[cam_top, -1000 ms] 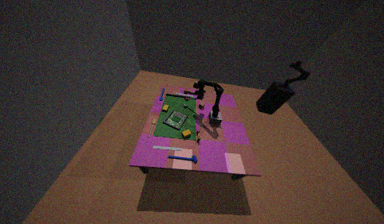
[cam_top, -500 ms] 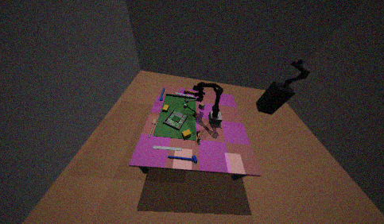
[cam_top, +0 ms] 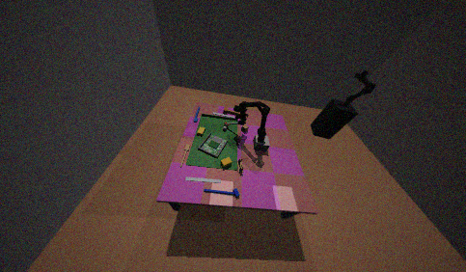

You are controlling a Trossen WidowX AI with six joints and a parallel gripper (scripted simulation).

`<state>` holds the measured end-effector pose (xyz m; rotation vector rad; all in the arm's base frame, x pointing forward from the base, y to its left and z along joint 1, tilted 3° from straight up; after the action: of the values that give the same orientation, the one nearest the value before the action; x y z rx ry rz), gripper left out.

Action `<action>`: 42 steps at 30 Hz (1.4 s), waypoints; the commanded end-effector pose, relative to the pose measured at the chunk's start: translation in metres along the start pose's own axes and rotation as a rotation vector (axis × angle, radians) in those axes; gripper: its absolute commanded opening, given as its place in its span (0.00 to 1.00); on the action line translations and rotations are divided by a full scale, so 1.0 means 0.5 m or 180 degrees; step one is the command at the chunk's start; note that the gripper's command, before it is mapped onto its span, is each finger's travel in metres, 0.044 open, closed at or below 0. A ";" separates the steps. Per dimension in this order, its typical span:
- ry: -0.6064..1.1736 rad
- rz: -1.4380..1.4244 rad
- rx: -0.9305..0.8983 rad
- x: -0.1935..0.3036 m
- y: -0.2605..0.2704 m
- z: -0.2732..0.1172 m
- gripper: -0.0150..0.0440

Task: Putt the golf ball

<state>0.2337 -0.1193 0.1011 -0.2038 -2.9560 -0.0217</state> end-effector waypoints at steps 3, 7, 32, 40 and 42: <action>0.0000 0.0000 0.0000 0.000 0.000 0.000 0.25; 0.0000 0.0000 0.0000 0.000 0.000 0.000 0.25; -0.0019 0.0037 -0.0005 -0.020 0.067 0.004 0.25; -0.0014 0.0016 -0.0022 -0.009 0.216 0.006 0.25; -0.0014 0.0016 -0.0022 -0.009 0.216 0.005 0.25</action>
<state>0.2534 -0.0156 0.0967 -0.1741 -2.9595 -0.0332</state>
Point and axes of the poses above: the point midway between the two fingers, 35 mm back from their tips, its own z axis out along the fingers, its own y axis across the jaws, x = y × z, the point moved 1 cm from there along -z, back along the fingers, and after that the axes turned 2 degrees about -z, right-handed, at the moved point
